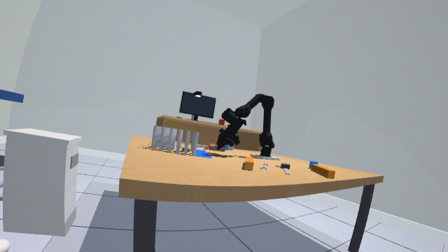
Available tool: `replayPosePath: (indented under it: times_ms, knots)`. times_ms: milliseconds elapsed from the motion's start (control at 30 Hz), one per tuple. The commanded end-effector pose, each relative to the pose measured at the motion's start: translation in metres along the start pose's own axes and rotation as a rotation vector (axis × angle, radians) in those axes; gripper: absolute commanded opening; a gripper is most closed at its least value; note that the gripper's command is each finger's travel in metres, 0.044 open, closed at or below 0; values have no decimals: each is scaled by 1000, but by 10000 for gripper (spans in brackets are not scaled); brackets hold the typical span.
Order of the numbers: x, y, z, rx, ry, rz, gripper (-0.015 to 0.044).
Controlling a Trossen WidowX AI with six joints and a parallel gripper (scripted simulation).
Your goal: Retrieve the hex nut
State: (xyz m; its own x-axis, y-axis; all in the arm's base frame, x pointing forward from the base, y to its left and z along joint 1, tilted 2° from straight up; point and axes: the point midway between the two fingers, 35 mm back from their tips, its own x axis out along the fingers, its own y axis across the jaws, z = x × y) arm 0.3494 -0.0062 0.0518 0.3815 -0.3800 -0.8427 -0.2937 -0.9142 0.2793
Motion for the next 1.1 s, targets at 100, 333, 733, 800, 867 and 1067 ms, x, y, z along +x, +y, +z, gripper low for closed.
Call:
replayPosePath:
  times_ms: [100,333,733,800,867,1067]
  knots:
    - [1,0,-9,5,11,-5,0]
    - [3,-1,-14,5,12,-5,0]
    - [7,-1,-21,5,13,-5,0]
    - [8,-1,-22,5,13,-5,0]
    - [8,-1,-23,5,13,-5,0]
    - [10,-1,-27,5,14,-5,0]
